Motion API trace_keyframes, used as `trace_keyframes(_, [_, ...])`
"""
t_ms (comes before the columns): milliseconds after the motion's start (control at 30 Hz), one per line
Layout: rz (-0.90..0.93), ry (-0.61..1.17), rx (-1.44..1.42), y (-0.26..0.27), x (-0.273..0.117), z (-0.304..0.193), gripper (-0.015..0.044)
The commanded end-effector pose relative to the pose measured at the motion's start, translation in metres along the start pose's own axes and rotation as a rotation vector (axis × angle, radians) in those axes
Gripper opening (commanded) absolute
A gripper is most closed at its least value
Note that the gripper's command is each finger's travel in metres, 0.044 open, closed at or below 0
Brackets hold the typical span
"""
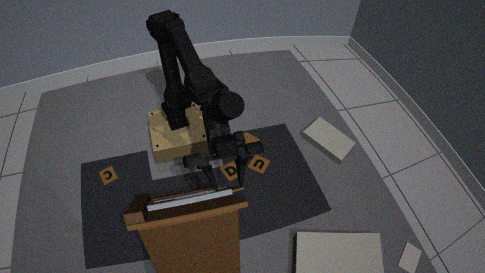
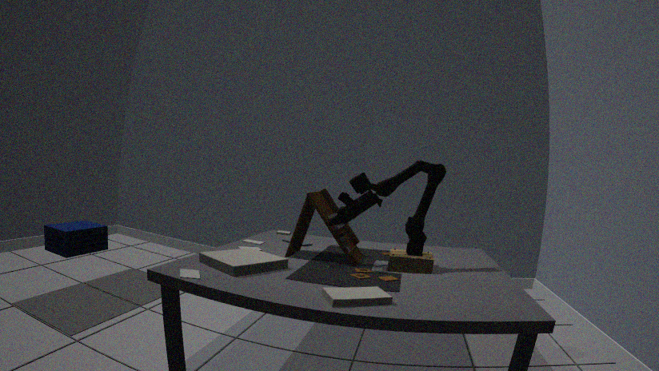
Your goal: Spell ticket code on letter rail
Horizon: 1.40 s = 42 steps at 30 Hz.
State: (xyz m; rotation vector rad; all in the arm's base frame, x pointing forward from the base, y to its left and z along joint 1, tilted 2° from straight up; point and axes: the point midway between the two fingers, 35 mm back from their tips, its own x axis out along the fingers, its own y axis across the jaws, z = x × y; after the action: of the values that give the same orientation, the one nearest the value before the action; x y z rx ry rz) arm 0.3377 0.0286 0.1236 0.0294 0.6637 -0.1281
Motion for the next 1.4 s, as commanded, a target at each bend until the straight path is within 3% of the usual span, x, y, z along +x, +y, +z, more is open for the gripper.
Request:
trace_keyframes(0, [0.004,-0.001,-0.004,-0.001,0.000,0.000,0.0000])
trace_keyframes(1367, [0.003,-0.002,-0.005,-0.020,0.000,0.000,0.0000])
